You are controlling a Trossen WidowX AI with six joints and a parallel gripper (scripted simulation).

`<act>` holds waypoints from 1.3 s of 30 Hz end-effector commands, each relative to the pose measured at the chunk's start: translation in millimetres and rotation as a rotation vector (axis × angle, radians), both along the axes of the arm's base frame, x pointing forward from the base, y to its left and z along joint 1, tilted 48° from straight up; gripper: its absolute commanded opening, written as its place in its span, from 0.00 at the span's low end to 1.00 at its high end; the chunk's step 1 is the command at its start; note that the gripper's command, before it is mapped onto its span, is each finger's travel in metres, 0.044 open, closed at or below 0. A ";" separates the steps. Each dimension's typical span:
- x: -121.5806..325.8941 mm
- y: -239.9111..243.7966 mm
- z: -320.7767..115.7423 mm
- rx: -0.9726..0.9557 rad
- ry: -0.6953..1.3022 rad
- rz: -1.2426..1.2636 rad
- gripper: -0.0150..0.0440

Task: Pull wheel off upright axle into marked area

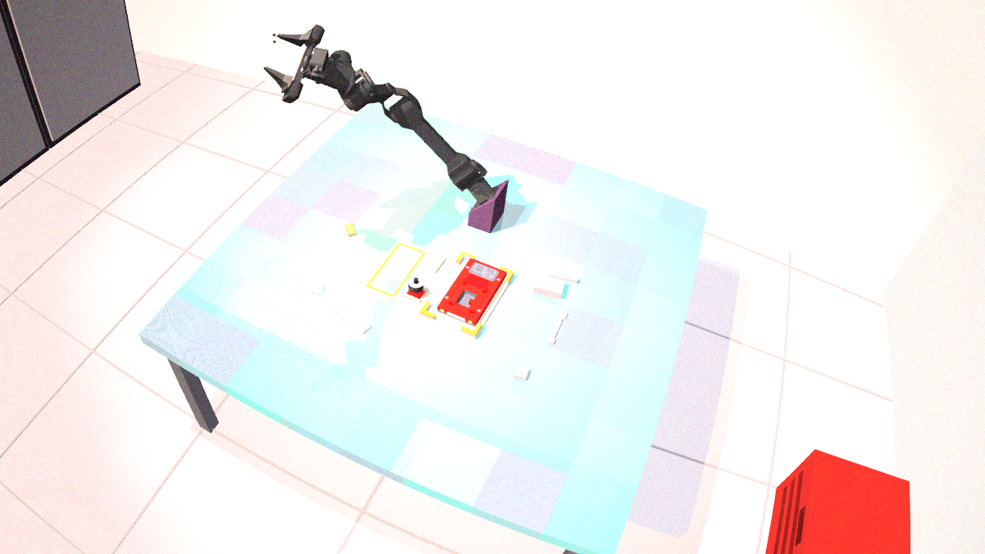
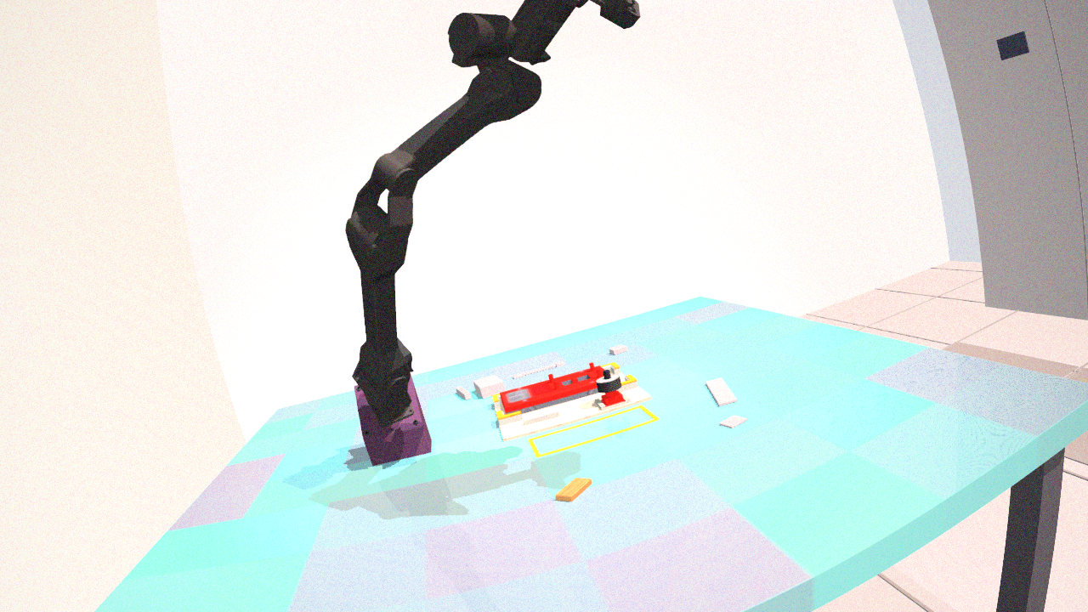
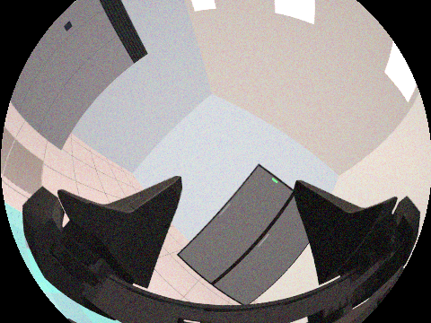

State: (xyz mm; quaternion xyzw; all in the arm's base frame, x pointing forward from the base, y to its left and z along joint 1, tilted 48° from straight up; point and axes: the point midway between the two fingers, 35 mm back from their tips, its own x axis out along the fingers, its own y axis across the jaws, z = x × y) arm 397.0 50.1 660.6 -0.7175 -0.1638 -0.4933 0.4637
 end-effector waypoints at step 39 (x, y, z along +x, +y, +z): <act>171.1 -10.7 -315.4 1.465 0.518 0.646 0.76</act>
